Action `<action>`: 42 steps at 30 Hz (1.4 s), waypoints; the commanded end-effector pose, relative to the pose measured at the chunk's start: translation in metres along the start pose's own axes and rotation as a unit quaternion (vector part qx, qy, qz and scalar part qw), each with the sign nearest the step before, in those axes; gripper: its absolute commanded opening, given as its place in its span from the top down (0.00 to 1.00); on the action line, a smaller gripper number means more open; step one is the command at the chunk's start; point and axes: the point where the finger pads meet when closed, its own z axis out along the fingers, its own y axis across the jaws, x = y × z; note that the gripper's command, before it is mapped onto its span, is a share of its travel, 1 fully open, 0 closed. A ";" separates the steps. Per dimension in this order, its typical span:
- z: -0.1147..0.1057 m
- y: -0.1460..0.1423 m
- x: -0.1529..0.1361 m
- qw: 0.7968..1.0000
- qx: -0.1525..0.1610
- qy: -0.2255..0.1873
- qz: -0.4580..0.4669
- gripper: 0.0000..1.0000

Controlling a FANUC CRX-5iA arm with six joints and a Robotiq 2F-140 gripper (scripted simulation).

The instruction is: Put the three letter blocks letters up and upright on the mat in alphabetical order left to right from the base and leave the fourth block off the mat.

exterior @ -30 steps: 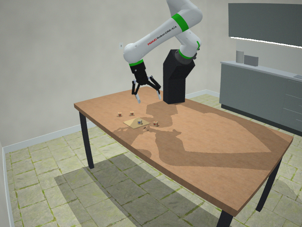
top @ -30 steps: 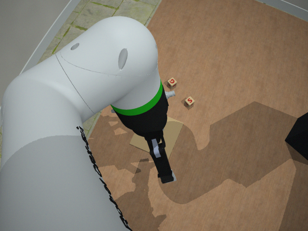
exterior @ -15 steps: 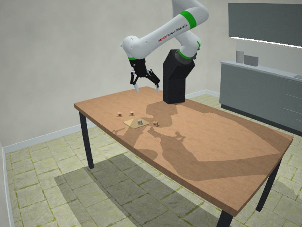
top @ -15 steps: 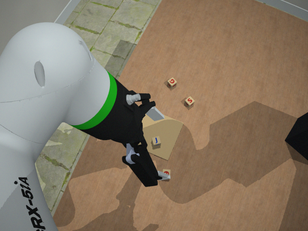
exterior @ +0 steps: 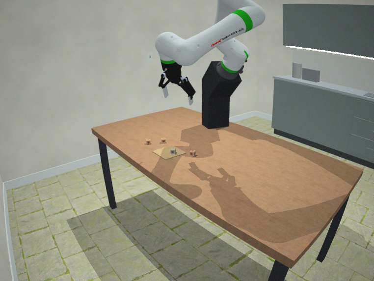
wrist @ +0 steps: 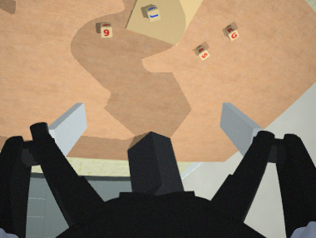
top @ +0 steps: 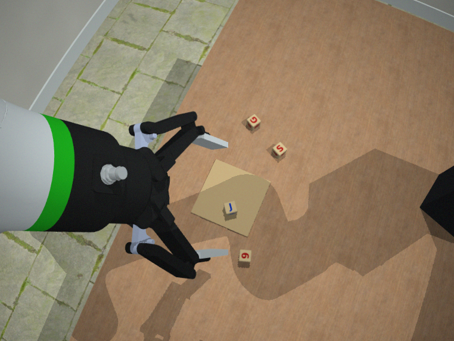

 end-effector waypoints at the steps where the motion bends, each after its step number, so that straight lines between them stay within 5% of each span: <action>1: -0.035 0.008 -0.005 0.998 -0.050 -0.016 0.045 0.00; 11: -0.090 0.016 -0.009 0.986 -0.120 -0.012 0.112 0.00; 12: -0.111 0.018 -0.011 0.980 -0.144 -0.006 0.137 0.00; 23: -0.183 0.030 -0.016 0.947 -0.227 0.034 0.225 0.00; 24: -0.185 0.030 -0.016 0.946 -0.229 0.035 0.228 0.00; 26: -0.179 0.078 0.000 0.936 -0.258 0.057 0.232 0.00; 28: -0.179 0.078 0.000 0.936 -0.258 0.057 0.232 0.00; 42: -0.162 0.228 0.035 0.906 -0.349 0.112 0.210 0.00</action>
